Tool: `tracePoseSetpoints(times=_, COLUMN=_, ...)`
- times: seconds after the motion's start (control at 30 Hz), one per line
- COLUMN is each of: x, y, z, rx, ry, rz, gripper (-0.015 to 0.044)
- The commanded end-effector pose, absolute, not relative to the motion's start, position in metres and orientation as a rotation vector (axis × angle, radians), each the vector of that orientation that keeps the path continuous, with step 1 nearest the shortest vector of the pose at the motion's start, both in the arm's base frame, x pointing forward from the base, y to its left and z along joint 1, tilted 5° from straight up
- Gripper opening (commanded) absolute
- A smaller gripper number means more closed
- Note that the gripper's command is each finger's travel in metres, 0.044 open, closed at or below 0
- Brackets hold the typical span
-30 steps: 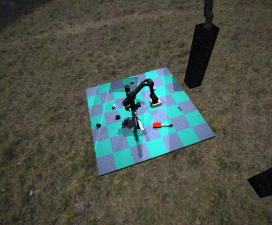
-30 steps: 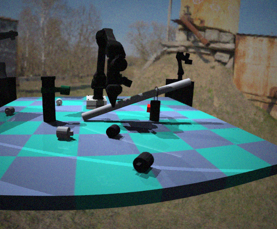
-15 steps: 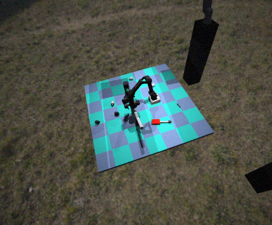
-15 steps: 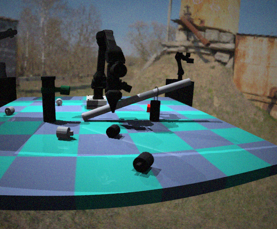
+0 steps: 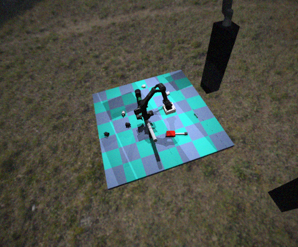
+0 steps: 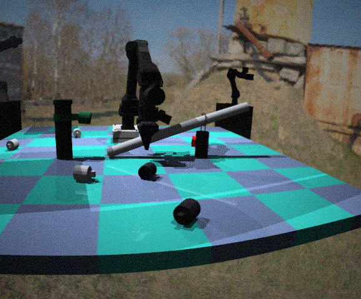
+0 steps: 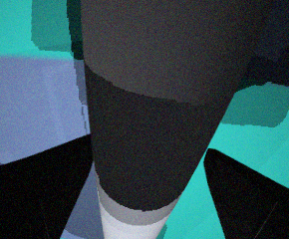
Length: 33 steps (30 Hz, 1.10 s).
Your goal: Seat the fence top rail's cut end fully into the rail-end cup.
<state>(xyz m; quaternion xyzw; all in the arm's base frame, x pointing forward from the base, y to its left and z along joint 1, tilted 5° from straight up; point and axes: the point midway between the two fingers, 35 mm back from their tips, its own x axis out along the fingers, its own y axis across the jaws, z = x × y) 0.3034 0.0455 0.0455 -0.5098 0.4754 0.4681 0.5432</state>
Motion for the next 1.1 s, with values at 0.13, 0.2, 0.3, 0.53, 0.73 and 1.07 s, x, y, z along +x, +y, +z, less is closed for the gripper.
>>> tracePoseSetpoints(times=0.13, x=0.304, y=0.045, z=0.044, rx=-1.213, ry=1.132, rz=1.114, gripper=0.0177)
tracePoseSetpoints(times=0.2, x=0.304, y=0.045, z=0.044, rx=-1.213, ry=1.132, rz=1.114, gripper=0.0164)
tracePoseSetpoints(times=0.3, x=0.304, y=0.045, z=0.044, rx=-1.213, ry=1.132, rz=1.114, gripper=0.0144)
tracePoseSetpoints(times=0.53, x=0.302, y=0.045, z=0.048, rx=-1.213, ry=1.132, rz=1.114, gripper=0.0019)
tracePoseSetpoints(times=0.73, x=0.301, y=0.041, z=0.057, rx=-1.238, ry=1.166, rz=1.093, gripper=0.0)
tracePoseSetpoints(times=1.07, x=0.292, y=0.013, z=0.11, rx=-1.4, ry=1.36, rz=0.951, gripper=0.0)
